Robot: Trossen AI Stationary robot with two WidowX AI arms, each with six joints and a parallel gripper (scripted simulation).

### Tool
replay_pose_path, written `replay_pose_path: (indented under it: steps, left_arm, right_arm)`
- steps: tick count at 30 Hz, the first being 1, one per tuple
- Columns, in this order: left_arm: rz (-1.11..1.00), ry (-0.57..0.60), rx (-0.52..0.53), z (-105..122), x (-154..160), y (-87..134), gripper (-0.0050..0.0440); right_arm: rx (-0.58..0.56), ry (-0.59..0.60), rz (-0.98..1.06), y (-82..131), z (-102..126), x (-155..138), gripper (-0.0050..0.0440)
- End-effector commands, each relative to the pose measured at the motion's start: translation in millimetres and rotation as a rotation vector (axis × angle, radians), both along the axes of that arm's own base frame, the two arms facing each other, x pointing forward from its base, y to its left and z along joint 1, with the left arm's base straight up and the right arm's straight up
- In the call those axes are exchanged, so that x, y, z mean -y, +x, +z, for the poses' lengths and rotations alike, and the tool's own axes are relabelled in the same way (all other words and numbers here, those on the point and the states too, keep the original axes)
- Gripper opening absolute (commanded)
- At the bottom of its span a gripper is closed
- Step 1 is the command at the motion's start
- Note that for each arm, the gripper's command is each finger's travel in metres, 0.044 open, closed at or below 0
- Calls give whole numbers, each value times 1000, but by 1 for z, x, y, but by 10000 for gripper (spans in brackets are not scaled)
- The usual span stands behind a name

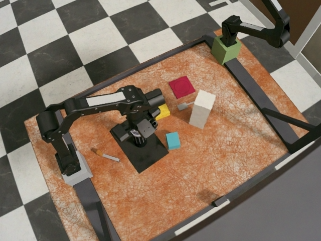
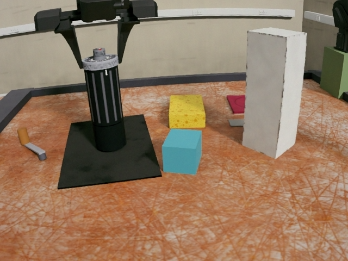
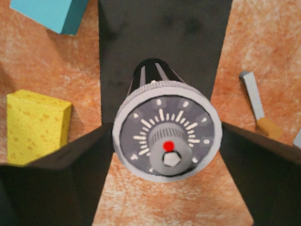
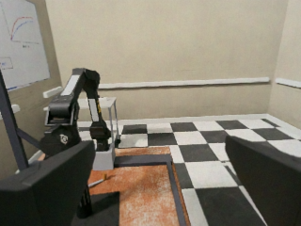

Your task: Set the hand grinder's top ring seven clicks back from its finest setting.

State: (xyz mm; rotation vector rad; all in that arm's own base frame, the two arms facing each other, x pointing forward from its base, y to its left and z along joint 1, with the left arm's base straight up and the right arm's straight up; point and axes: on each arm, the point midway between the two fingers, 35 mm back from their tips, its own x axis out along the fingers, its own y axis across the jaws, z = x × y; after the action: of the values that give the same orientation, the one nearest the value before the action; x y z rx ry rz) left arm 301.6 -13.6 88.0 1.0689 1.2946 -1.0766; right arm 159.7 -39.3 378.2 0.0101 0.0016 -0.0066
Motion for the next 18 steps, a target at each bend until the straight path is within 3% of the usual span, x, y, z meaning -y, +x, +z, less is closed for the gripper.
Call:
replay_pose_path:
  steps: [1, 18]
  left_arm:
    - [-80, 0, 30, 8, 0, 3, 292]
    - [-395, 6, 30, 8, 0, 3, 292]
  right_arm:
    - [2, -6, 3, 0, 3, -1, 400]
    - [2, -6, 3, 0, 3, -1, 400]
